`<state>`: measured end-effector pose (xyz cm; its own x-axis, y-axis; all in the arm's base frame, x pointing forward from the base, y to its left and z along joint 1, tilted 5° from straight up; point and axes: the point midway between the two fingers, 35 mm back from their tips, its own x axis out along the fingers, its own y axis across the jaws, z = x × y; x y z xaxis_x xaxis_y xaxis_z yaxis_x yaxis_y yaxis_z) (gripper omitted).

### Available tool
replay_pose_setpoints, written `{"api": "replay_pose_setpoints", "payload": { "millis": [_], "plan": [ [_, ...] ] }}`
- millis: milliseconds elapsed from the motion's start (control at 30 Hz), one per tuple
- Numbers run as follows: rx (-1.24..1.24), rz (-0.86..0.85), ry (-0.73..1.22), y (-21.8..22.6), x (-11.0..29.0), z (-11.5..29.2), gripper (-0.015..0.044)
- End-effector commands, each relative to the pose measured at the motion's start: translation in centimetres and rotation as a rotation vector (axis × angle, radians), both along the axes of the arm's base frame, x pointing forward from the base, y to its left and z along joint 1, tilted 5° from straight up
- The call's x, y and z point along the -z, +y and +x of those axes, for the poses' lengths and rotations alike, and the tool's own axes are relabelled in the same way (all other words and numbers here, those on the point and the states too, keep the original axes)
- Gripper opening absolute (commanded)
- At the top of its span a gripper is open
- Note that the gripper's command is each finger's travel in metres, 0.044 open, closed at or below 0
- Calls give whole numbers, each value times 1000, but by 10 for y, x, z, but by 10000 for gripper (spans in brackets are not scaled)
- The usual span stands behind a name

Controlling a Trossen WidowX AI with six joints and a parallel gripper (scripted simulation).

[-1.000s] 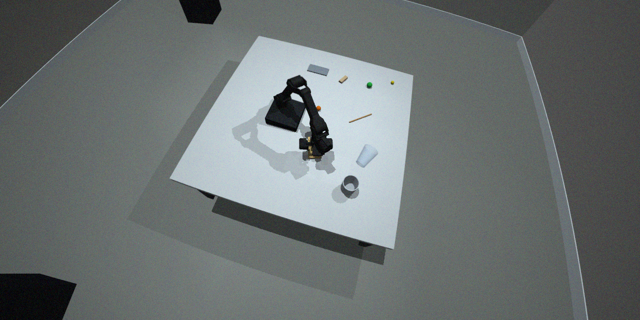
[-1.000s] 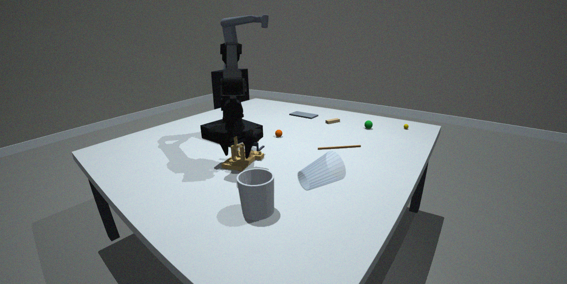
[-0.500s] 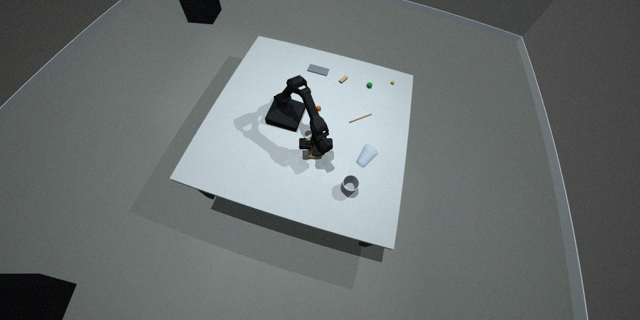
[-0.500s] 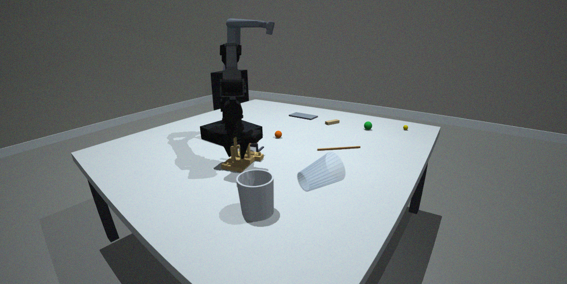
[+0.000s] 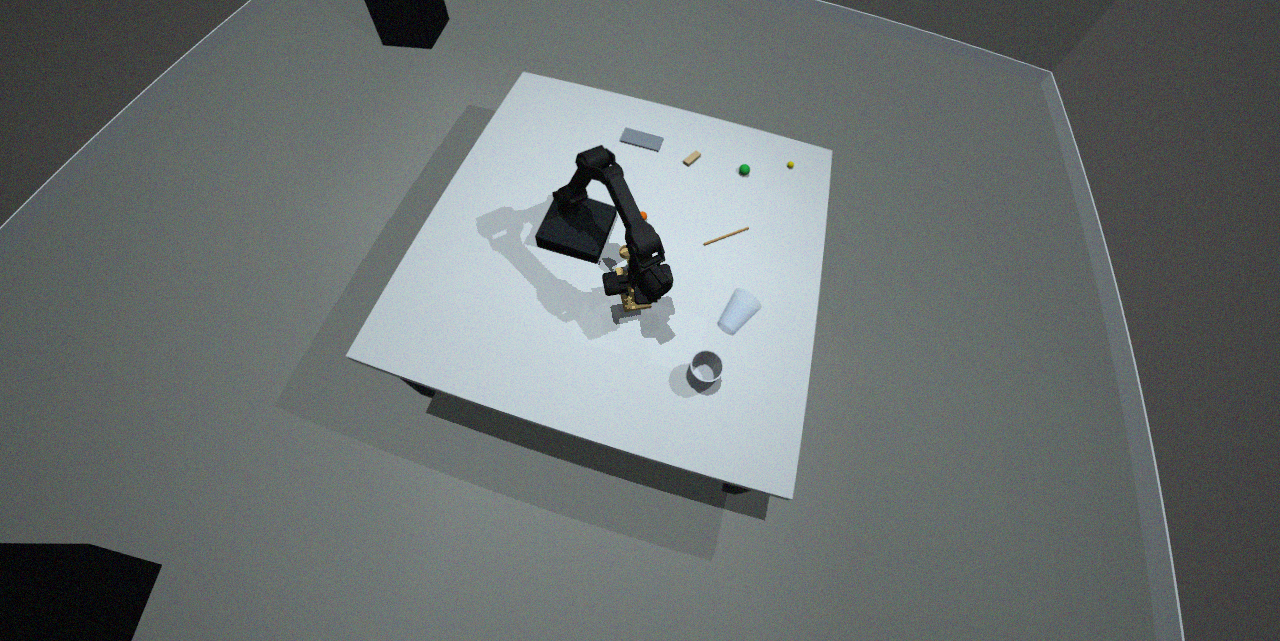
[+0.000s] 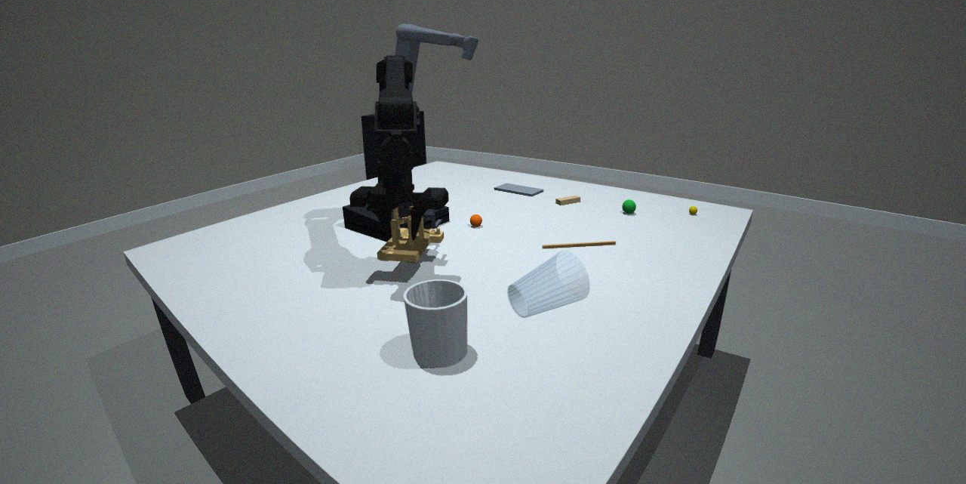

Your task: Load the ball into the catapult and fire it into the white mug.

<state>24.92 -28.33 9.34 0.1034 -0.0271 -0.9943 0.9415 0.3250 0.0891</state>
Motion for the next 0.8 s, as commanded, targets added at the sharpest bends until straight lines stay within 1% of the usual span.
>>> {"api": "replay_pose_setpoints", "payload": {
  "millis": [0, 367, 567, 767],
  "plan": [
    [-103, -9, 0, 1, -1, 1, 0],
    [-452, -40, 7, 6, -1, 14, 0],
    [-458, -40, 7, 8, 0, 17, 0],
    [-458, -40, 6, 7, 9, 19, 0]
  ]
}}
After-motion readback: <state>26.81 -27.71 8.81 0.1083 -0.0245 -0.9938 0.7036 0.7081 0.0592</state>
